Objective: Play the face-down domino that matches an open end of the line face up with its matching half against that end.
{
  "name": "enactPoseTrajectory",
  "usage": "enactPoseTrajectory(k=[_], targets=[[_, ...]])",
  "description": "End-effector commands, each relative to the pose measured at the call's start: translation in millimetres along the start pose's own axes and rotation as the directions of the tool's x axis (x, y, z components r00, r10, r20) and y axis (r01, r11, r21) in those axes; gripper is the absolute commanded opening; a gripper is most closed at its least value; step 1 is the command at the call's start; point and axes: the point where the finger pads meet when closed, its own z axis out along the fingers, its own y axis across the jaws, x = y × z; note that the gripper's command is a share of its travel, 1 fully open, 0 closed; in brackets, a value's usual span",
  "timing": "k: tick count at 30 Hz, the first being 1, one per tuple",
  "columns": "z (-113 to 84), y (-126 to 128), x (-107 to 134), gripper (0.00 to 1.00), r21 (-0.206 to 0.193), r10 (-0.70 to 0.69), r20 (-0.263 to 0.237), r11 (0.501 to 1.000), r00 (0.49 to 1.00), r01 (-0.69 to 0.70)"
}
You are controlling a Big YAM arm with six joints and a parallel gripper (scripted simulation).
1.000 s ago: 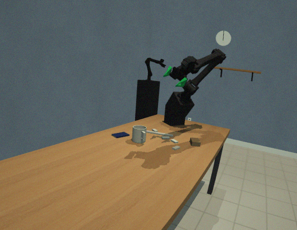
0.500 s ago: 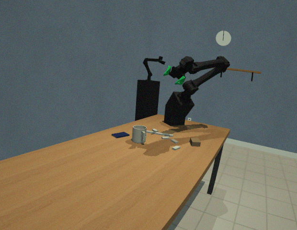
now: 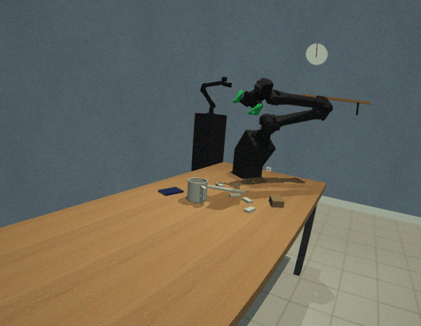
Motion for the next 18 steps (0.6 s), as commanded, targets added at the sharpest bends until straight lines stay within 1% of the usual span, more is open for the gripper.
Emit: enactPoseTrajectory(k=[1,4,11,12,15,18], targets=[[-26.0,-20,-3,1.00,0.048,-0.028,0.027,0.998,0.999,0.027],[-44.7,-30,7,1.00,0.046,-0.033,0.033,0.998,0.999,0.031],[-44.7,-30,7,1.00,0.046,-0.033,0.033,0.998,0.999,0.031],[-41.0,-29,23,1.00,0.028,-0.001,-0.018,1.000,1.000,0.002],[-32.4,-17,37,1.00,-0.057,-0.011,-0.139,0.998,0.990,0.003],[-23.8,-5,51,1.00,-0.140,-0.030,-0.256,0.990,0.966,-0.006]])
